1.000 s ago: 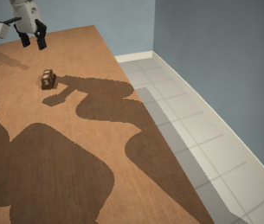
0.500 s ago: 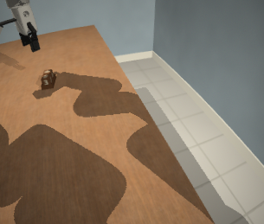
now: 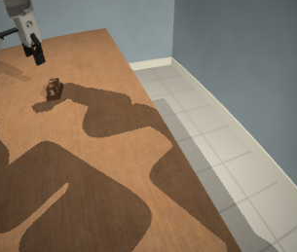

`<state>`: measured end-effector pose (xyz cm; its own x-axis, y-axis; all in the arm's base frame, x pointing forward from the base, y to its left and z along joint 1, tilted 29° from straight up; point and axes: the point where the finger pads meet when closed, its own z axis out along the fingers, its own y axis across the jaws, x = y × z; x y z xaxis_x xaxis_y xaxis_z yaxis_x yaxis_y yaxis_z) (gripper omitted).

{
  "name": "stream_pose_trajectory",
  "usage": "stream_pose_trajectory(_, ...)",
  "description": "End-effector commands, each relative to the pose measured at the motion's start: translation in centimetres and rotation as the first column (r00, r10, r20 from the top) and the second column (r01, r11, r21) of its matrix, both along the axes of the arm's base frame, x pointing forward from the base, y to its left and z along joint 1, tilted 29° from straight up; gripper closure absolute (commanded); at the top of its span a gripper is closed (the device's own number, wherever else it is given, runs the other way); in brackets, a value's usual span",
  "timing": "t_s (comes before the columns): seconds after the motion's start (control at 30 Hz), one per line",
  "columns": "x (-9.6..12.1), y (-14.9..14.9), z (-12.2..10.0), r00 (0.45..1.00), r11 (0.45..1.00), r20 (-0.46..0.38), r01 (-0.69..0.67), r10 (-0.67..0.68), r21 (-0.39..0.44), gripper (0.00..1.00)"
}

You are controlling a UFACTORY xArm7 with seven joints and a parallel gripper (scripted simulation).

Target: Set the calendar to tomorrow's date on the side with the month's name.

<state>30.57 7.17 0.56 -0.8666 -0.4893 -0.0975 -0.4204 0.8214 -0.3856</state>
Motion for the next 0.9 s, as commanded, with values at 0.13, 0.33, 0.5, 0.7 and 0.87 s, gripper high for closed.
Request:
stream_pose_trajectory(0.13,1.77,-0.95,-4.32,0.999,0.994,0.02,0.028,-0.026,-0.106,0.0)
stream_pose_trajectory(0.33,1.78,-0.96,-4.36,0.999,0.994,0.02,0.028,-0.026,-0.106,0.0)
stream_pose_trajectory(0.5,1.78,-0.96,-4.36,0.999,0.994,0.02,0.028,-0.026,-0.106,0.0)
stream_pose_trajectory(0.7,1.78,-0.96,-4.36,0.999,0.994,0.02,0.028,-0.026,-0.106,0.0)
stream_pose_trajectory(0.87,1.78,-0.96,-4.36,0.999,0.994,0.02,0.028,-0.026,-0.106,0.0)
